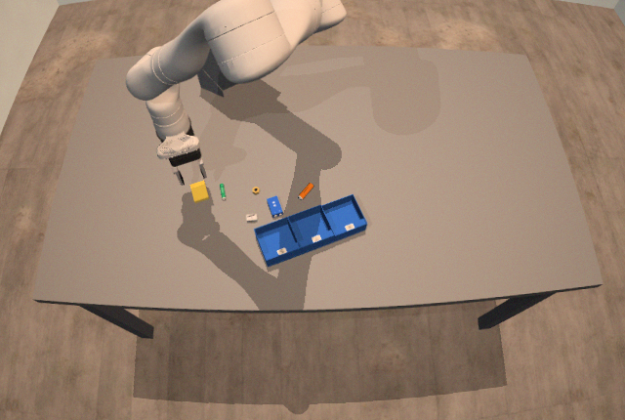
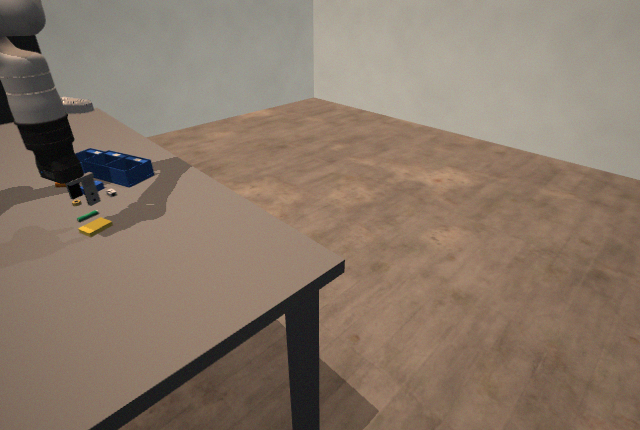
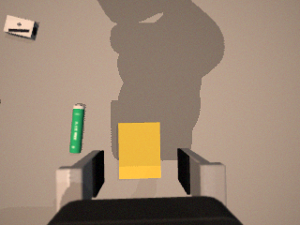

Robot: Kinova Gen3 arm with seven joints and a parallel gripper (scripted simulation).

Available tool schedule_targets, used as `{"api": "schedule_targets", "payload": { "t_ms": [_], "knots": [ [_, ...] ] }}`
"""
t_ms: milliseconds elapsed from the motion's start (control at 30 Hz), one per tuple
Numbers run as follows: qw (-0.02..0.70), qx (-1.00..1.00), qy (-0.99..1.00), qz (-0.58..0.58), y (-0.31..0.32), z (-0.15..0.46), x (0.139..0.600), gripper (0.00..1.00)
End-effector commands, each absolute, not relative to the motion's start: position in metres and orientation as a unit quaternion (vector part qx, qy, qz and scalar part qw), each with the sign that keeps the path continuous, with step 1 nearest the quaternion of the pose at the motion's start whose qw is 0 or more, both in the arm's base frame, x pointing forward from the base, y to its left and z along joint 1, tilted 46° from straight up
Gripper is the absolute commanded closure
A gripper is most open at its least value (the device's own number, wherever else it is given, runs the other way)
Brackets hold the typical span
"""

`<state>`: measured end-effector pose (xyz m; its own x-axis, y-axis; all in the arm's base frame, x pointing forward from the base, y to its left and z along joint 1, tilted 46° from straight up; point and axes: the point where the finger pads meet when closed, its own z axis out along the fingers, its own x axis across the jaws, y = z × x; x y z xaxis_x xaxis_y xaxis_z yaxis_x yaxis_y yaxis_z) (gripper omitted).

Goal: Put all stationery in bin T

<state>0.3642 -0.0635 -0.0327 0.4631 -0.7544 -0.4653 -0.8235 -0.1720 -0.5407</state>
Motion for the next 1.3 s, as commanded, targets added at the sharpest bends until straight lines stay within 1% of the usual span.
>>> {"api": "schedule_targets", "payload": {
  "t_ms": [0,1067,1267],
  "knots": [
    [0.384,-0.762,0.52,0.045,-0.062,-0.031,0.367,0.0],
    [0.384,-0.764,0.517,0.044,-0.062,-0.03,0.366,0.0],
    [0.383,-0.765,0.516,0.045,-0.045,-0.049,0.373,0.0]
  ]
}}
